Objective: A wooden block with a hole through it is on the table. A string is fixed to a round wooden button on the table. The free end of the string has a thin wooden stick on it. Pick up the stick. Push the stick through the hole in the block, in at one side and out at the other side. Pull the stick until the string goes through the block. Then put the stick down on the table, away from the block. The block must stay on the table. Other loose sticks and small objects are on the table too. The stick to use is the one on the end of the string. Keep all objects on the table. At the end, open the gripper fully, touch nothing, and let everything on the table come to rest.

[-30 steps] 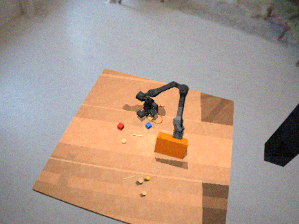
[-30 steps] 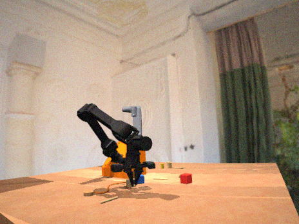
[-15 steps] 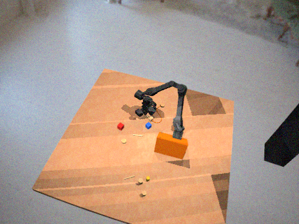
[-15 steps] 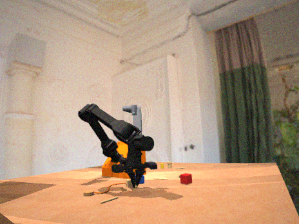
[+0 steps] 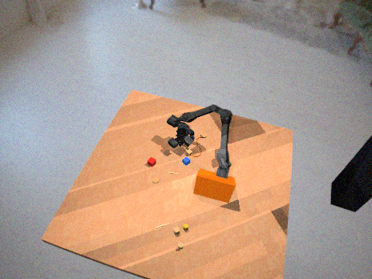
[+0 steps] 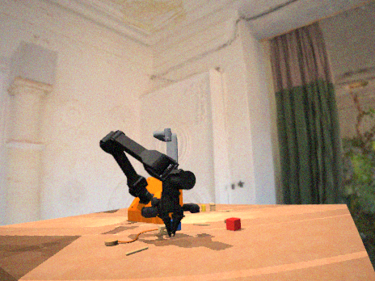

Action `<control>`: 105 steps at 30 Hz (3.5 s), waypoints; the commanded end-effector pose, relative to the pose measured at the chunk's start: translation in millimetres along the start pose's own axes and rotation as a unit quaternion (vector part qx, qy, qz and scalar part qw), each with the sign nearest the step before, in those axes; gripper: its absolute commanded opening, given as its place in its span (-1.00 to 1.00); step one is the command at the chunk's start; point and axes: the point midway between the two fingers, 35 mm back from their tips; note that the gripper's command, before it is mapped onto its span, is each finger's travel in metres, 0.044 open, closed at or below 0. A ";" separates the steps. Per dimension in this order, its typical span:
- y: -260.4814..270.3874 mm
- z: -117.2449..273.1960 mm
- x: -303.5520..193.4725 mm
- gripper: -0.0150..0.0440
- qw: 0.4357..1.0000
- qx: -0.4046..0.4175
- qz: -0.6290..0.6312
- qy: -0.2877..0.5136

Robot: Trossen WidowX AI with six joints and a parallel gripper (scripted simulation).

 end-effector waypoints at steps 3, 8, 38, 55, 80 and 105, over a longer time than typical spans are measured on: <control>0.4 1.1 -8.4 -0.49 1.000 0.000 0.001 0.001; 2.3 1.3 -14.6 -0.49 1.000 0.000 0.001 0.001; 1.2 -9.5 -48.7 -0.49 1.000 -0.006 0.002 0.001; 1.2 -9.5 -48.7 -0.49 1.000 -0.006 0.002 0.001; 1.2 -9.5 -48.7 -0.49 1.000 -0.006 0.002 0.001; 1.2 -9.5 -48.7 -0.49 1.000 -0.006 0.002 0.001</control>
Point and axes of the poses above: the point midway between the two fingers, 35 mm back from their tips, its own z axis back along the fingers, its own y axis across the jaws, x = y × z
